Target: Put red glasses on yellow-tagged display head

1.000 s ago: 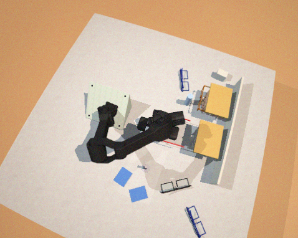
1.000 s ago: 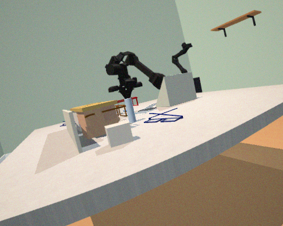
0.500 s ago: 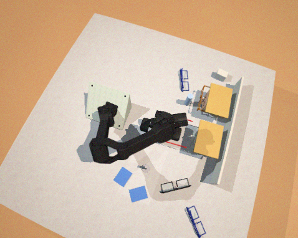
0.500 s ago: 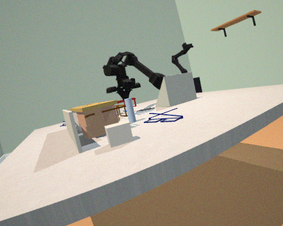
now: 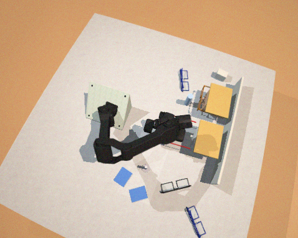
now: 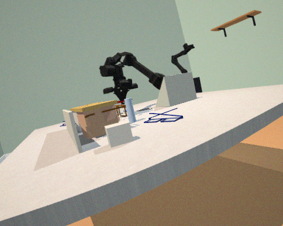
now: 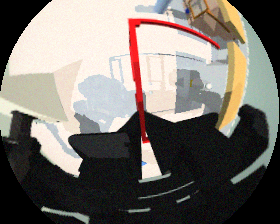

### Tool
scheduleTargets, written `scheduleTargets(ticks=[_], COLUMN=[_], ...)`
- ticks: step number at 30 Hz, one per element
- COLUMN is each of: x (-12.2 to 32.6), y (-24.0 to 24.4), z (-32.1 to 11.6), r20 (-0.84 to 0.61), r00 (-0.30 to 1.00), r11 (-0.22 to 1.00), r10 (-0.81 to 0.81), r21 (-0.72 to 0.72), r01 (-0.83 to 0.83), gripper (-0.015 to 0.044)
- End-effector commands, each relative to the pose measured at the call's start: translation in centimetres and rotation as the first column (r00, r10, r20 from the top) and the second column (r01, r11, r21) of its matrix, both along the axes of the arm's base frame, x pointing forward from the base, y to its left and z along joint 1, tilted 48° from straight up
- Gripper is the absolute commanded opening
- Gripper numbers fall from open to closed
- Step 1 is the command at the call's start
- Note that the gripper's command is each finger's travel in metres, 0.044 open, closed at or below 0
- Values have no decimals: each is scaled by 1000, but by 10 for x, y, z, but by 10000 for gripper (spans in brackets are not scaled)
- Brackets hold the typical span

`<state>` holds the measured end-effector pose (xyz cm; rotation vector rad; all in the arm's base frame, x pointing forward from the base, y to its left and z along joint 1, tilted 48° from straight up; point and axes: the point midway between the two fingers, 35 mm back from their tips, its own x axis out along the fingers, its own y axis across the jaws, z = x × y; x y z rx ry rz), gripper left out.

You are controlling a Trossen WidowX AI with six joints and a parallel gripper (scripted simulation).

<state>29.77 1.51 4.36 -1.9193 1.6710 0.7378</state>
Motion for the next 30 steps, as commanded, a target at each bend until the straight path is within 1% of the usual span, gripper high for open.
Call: scheduleTargets(ticks=[1, 30], x=[8, 46], y=[1, 5], z=[1, 1], r20=[3, 1], r00=[1000, 1000], r11=[1000, 1000], r10=[2, -2], r21=[-2, -2], r01=[-2, 2], gripper=[0, 0])
